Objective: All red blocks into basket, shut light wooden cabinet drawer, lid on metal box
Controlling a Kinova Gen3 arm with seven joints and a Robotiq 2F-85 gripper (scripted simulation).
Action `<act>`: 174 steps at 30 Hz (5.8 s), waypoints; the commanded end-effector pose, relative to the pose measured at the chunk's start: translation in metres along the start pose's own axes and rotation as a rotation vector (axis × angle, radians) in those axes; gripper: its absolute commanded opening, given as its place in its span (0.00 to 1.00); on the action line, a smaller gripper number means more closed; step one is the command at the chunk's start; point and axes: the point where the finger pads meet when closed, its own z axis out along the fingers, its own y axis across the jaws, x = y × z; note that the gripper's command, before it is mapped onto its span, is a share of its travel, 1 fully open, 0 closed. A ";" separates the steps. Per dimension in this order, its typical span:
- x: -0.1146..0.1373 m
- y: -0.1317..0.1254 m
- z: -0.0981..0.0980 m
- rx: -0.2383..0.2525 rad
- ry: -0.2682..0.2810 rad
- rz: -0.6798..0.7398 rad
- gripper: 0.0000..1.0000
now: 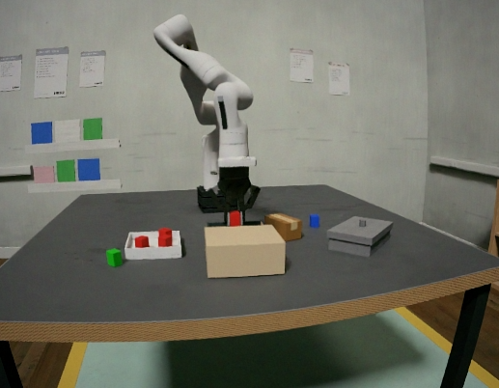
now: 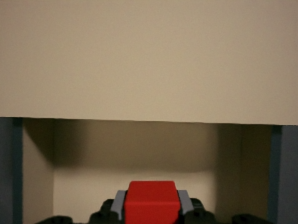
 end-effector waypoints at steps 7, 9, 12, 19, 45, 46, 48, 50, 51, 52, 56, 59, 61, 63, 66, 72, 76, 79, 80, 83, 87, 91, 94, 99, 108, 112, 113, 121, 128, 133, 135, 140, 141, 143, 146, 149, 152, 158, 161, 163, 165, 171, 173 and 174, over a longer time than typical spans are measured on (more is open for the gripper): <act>0.001 0.000 -0.046 0.000 0.002 0.000 0.10; 0.001 0.000 -0.055 0.000 0.002 0.000 0.10; 0.001 0.000 -0.067 0.000 0.002 0.000 0.10; 0.001 0.000 -0.085 0.000 0.002 0.000 0.10; 0.001 0.026 -0.105 0.000 0.000 0.077 0.10; 0.001 0.041 -0.104 0.000 -0.001 0.122 0.10; 0.001 0.041 -0.104 0.000 -0.001 0.122 0.10; -0.002 0.081 -0.104 0.001 -0.002 0.237 0.10; -0.005 0.103 -0.104 0.001 -0.002 0.304 0.10; -0.008 0.117 -0.104 0.001 -0.002 0.374 0.10; -0.023 0.165 -0.104 0.001 -0.001 0.590 0.10; -0.036 0.203 -0.104 0.001 0.001 0.728 0.10; -0.044 0.228 -0.105 0.001 0.002 0.748 0.10; -0.050 0.250 -0.105 0.001 0.002 0.748 0.10; -0.050 0.250 -0.105 0.001 0.002 0.748 0.10; -0.050 0.250 -0.105 0.001 0.002 0.748 0.10; -0.050 0.250 -0.105 0.001 0.002 0.748 0.10; -0.050 0.250 -0.105 0.001 0.002 0.748 0.10; -0.050 0.250 -0.105 0.001 0.002 0.748 0.10; -0.050 0.250 -0.105 0.001 0.002 0.748 0.10; -0.050 0.250 -0.104 0.001 0.002 0.748 0.10; -0.050 0.250 -0.103 0.001 0.002 0.748 0.10; -0.050 0.250 -0.102 0.001 0.002 0.748 0.10; -0.050 0.250 -0.100 0.001 0.002 0.748 0.10; -0.050 0.250 -0.092 0.001 0.002 0.748 0.10; -0.050 0.250 -0.087 0.001 0.002 0.748 0.10; -0.050 0.250 -0.086 0.001 0.002 0.748 0.10; -0.050 0.250 -0.076 0.001 0.002 0.748 0.10; -0.050 0.250 -0.062 0.001 0.002 0.748 0.10; -0.050 0.250 -0.056 0.001 0.002 0.748 0.10; -0.050 0.250 -0.051 0.001 0.002 0.748 0.10; -0.049 0.250 -0.040 0.001 0.002 0.748 0.10; -0.049 0.250 -0.037 0.001 0.002 0.748 0.10; -0.049 0.250 -0.032 0.001 0.002 0.748 0.10; -0.049 0.250 -0.025 0.001 0.002 0.748 0.10; -0.049 0.250 -0.020 0.001 0.002 0.748 0.10; -0.049 0.250 -0.015 0.001 0.002 0.748 0.10; -0.049 0.250 -0.001 0.001 0.002 0.748 0.10; -0.049 0.250 0.006 0.001 0.002 0.748 0.10; -0.049 0.250 0.011 0.001 0.002 0.748 0.10; -0.049 0.250 0.015 0.001 0.002 0.748 0.10; -0.049 0.250 0.023 0.001 0.002 0.748 0.10; -0.049 0.250 0.027 0.001 0.002 0.748 0.10; -0.049 0.250 0.028 0.001 0.002 0.748 0.10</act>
